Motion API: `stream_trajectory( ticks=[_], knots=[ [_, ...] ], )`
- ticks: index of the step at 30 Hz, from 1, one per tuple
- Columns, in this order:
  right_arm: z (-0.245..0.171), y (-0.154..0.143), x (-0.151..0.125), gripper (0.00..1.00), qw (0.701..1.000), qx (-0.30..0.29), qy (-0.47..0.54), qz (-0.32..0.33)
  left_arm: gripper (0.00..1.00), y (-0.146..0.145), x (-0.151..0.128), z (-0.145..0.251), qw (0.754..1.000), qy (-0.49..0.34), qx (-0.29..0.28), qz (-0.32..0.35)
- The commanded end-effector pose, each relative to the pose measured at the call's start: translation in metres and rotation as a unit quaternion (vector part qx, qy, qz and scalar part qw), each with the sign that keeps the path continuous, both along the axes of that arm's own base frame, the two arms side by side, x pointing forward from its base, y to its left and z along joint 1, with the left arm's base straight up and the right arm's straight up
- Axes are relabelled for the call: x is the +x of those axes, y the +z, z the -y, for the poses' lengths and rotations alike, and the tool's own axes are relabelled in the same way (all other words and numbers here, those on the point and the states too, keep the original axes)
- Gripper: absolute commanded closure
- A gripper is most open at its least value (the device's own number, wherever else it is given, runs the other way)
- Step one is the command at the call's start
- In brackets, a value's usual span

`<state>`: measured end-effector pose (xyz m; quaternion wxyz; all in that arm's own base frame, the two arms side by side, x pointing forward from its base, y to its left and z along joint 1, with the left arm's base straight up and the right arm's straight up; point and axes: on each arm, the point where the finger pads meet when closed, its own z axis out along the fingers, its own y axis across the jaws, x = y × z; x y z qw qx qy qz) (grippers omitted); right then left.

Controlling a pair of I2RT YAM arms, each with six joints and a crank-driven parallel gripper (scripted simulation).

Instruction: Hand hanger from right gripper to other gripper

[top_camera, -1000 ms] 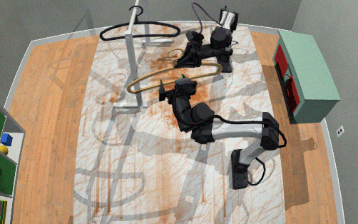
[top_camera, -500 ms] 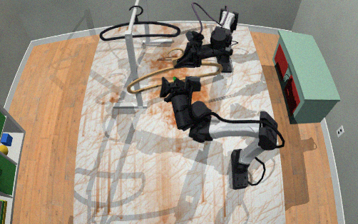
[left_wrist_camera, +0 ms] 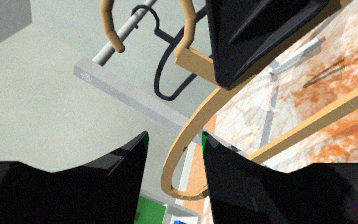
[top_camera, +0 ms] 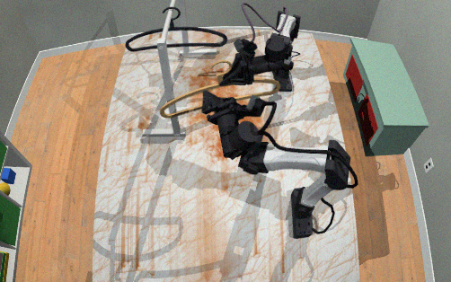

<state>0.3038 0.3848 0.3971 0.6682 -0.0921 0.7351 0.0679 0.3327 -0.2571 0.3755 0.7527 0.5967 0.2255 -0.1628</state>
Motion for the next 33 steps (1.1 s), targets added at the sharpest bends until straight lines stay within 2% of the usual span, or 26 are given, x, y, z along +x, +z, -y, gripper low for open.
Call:
stream_trajectory(
  ticks=[1,3,5,8,12,33],
  knots=[
    [0.002,0.011,-0.001,0.98,1.0,0.017,-0.001,0.007,0.51,-0.003,0.009,0.006,0.99,0.052,0.07,0.112],
    [0.002,0.011,-0.001,0.98,1.0,0.017,-0.001,0.007,0.51,-0.01,0.014,0.01,0.983,0.061,0.087,0.147],
    [0.002,0.011,-0.001,0.98,1.0,0.017,-0.001,0.007,0.51,-0.01,0.014,0.01,0.983,0.061,0.087,0.147],
    [0.002,0.011,-0.001,0.98,1.0,0.017,-0.001,0.007,0.51,-0.013,0.016,0.013,0.974,0.07,0.106,0.19],
    [0.002,0.011,-0.001,0.98,1.0,0.017,-0.001,0.007,0.51,-0.023,0.017,0.017,0.967,0.072,0.12,0.213],
    [0.002,0.011,-0.001,0.98,1.0,0.017,-0.001,0.007,0.51,-0.025,0.016,0.018,0.969,0.07,0.119,0.205]
  ],
)
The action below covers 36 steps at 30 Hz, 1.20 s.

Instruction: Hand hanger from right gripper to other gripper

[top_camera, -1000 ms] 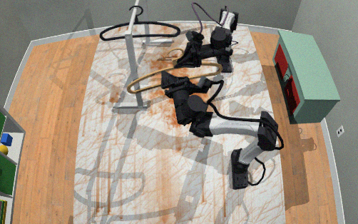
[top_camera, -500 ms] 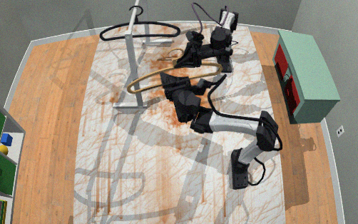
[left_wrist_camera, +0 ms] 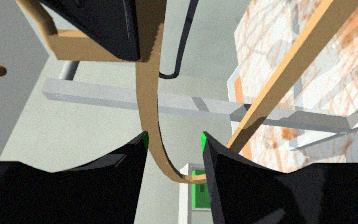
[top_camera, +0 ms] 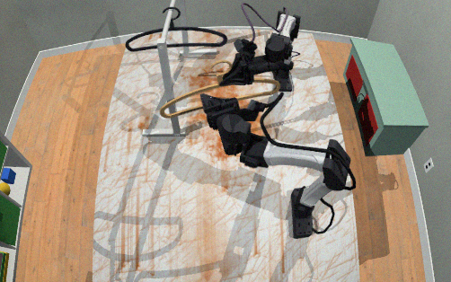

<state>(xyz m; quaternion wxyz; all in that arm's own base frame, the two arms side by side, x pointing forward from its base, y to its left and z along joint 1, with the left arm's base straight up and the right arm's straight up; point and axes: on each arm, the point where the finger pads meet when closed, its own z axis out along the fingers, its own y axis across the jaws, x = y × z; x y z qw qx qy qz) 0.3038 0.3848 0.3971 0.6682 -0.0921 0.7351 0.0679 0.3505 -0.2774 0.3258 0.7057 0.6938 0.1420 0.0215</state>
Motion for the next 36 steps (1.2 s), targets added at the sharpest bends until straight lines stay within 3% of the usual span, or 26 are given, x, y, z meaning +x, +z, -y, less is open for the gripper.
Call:
stream_trajectory(
  ticks=[1,36],
  knots=[
    [0.002,0.011,-0.001,0.98,1.0,0.017,-0.001,0.007,0.51,0.025,-0.001,-0.002,1.0,0.005,-0.009,0.029],
    [0.002,0.011,-0.001,0.98,1.0,0.017,-0.001,0.007,0.51,0.049,0.008,0.026,0.999,0.009,-0.01,0.034]
  ],
)
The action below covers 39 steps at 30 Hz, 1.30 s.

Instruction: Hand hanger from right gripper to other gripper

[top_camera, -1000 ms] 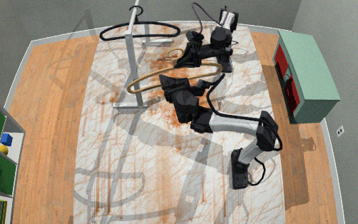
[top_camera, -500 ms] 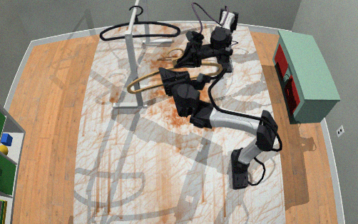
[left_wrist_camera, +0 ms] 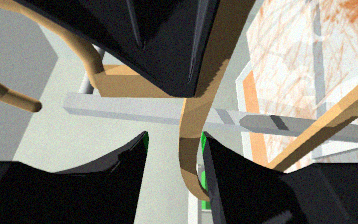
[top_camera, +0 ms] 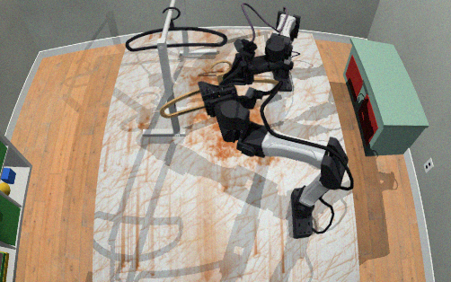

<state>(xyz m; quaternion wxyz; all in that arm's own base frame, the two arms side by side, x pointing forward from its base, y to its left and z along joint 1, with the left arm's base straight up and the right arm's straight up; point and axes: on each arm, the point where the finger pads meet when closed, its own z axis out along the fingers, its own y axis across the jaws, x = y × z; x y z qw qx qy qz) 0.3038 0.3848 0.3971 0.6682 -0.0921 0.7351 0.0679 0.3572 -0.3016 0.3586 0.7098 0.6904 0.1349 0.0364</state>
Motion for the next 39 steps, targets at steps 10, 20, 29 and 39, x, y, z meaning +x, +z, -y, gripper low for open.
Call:
stream_trajectory(
  ticks=[10,20,29,39],
  knots=[
    [0.002,0.011,-0.001,0.98,1.0,0.017,-0.001,0.007,0.69,0.016,0.001,0.002,1.0,0.001,-0.007,0.018],
    [0.002,0.011,-0.001,0.98,1.0,0.017,-0.001,0.007,0.81,0.012,-0.001,0.001,1.0,0.0,-0.006,0.013],
    [0.002,0.011,-0.001,0.74,1.0,0.017,-0.001,0.007,1.0,0.012,-0.001,0.001,1.0,0.0,-0.006,0.013],
    [0.013,0.015,-0.031,0.54,1.0,0.022,-0.003,0.007,1.0,0.012,-0.001,0.001,1.0,0.0,-0.006,0.013]
  ],
)
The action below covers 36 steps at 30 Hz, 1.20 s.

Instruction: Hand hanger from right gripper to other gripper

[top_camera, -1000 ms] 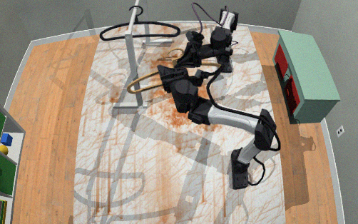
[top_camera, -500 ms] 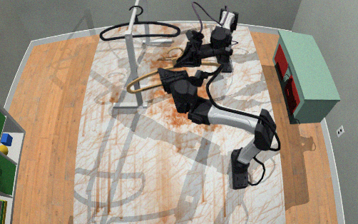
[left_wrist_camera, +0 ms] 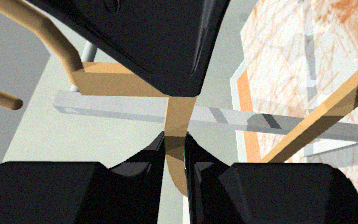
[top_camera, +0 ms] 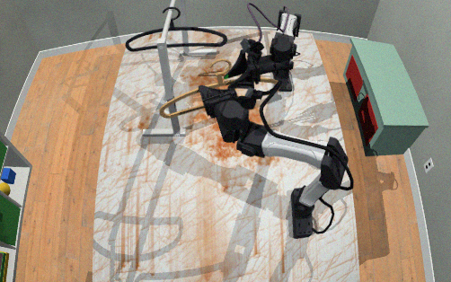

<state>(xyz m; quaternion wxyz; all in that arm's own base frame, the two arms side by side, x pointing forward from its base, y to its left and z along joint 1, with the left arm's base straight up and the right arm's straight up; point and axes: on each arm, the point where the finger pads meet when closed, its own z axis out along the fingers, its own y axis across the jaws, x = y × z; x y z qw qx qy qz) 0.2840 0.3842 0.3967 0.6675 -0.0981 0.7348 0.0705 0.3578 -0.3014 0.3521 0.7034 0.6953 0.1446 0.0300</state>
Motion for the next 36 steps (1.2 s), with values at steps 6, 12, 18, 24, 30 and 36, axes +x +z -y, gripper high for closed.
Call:
stream_trajectory(
  ticks=[6,12,18,24,30,36],
  knots=[
    [0.023,0.017,-0.052,0.54,1.0,0.018,-0.009,0.005,1.0,0.019,-0.002,0.001,1.0,-0.002,-0.013,0.025],
    [0.032,0.029,-0.088,0.54,0.999,0.031,-0.009,0.006,1.0,0.019,-0.002,0.001,1.0,-0.002,-0.013,0.025],
    [0.03,0.024,-0.098,0.54,1.0,0.023,-0.009,0.005,1.0,0.019,-0.002,0.001,1.0,-0.002,-0.013,0.025],
    [0.03,0.024,-0.097,0.54,1.0,0.023,-0.01,0.005,1.0,0.019,-0.002,0.001,1.0,-0.002,-0.013,0.025],
    [0.03,0.024,-0.097,0.54,1.0,0.023,-0.01,0.005,1.0,0.019,-0.002,0.001,1.0,-0.002,-0.013,0.025],
    [0.029,0.025,-0.097,0.54,1.0,0.027,-0.009,0.005,1.0,0.019,-0.002,0.001,1.0,-0.002,-0.013,0.025]
  ],
)
